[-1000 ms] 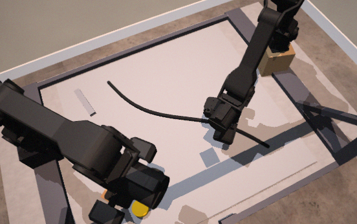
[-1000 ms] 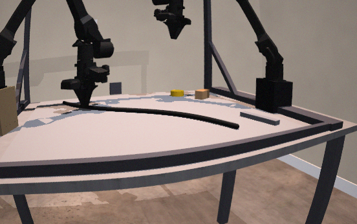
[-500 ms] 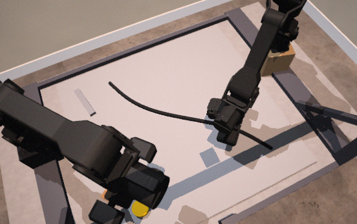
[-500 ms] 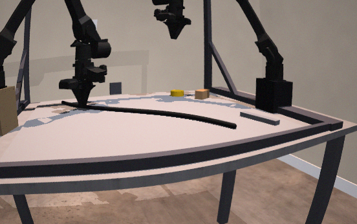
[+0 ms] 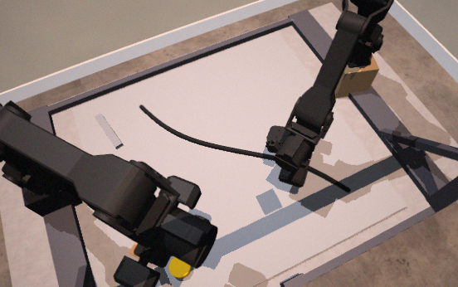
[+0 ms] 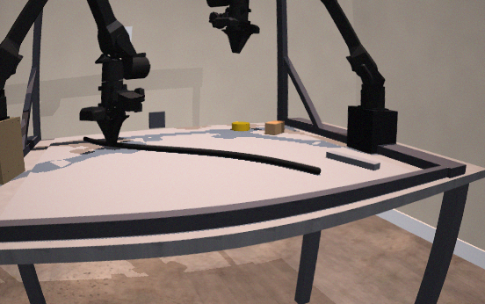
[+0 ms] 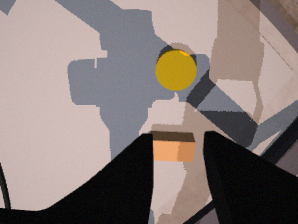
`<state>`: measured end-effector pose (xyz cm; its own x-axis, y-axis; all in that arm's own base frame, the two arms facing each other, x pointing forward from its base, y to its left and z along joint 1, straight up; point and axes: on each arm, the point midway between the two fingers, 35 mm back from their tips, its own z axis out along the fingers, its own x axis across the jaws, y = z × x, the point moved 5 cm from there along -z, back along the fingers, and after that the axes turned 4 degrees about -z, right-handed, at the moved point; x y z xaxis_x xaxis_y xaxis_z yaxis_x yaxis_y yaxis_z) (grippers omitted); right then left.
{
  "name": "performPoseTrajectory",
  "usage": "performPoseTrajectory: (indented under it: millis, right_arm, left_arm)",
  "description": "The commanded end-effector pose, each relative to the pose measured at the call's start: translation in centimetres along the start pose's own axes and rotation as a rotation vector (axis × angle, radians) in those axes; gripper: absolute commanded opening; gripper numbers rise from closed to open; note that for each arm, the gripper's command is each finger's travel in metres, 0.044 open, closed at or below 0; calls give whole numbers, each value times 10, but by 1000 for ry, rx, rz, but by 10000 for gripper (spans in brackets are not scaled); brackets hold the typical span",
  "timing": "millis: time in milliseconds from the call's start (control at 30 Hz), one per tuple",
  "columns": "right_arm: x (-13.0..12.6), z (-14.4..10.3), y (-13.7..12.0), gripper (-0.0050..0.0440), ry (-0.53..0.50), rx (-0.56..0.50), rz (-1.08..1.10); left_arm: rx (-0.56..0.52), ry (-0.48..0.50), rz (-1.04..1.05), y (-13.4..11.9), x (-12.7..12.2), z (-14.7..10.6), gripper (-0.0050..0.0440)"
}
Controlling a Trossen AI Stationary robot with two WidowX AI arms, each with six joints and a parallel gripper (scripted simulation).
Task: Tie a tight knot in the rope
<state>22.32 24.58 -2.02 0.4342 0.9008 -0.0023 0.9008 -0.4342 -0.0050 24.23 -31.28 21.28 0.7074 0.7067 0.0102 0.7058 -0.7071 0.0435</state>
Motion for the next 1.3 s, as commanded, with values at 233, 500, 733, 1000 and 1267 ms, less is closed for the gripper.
performPoseTrajectory:
  millis: [233,500,733,1000,1267]
  right_arm:
    - [-4,-7,12,45,25,-13,4]
    - [-13,-7,19,45,25,-13,4]
    - [-21,-7,25,45,24,-14,4]
    - [-32,-7,33,45,23,-14,4]
    - [-40,-7,39,45,23,-15,4]
  left_arm:
    - [-27,1,4,-1,1,-10,100]
    - [-27,1,4,-1,1,-10,100]
    - [-27,1,4,-1,1,-10,100]
    - [-27,1,4,-1,1,-10,100]
    - [-27,1,4,-1,1,-10,100]
